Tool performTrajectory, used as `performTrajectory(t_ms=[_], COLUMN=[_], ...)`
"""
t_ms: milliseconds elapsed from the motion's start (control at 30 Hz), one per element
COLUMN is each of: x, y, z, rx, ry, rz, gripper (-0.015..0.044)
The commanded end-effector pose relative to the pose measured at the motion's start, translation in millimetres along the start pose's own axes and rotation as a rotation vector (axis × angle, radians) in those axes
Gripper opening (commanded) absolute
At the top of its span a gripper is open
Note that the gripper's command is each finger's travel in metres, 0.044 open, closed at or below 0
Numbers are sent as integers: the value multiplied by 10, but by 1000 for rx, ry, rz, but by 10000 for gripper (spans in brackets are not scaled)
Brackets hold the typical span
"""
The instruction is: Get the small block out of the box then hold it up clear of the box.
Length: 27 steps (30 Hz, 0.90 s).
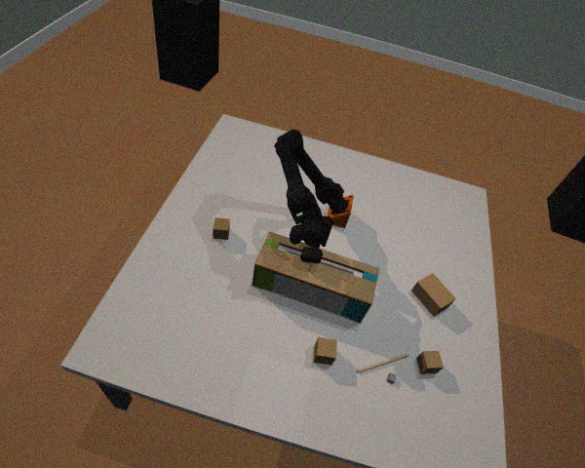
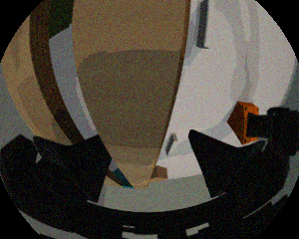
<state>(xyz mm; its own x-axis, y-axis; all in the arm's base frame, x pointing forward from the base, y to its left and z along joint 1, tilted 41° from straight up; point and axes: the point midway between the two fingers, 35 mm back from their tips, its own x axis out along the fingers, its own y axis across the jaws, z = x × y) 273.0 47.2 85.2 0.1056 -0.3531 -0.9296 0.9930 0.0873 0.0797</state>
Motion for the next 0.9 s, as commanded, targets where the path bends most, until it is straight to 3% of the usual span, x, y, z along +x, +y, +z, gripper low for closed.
performTrajectory(t_ms=[0, 867], x=[22, 233], y=[2, -1], z=[-66, -648], rx=[2, 2], ry=[1, 4], rz=[1, 1], gripper=[400, 400])
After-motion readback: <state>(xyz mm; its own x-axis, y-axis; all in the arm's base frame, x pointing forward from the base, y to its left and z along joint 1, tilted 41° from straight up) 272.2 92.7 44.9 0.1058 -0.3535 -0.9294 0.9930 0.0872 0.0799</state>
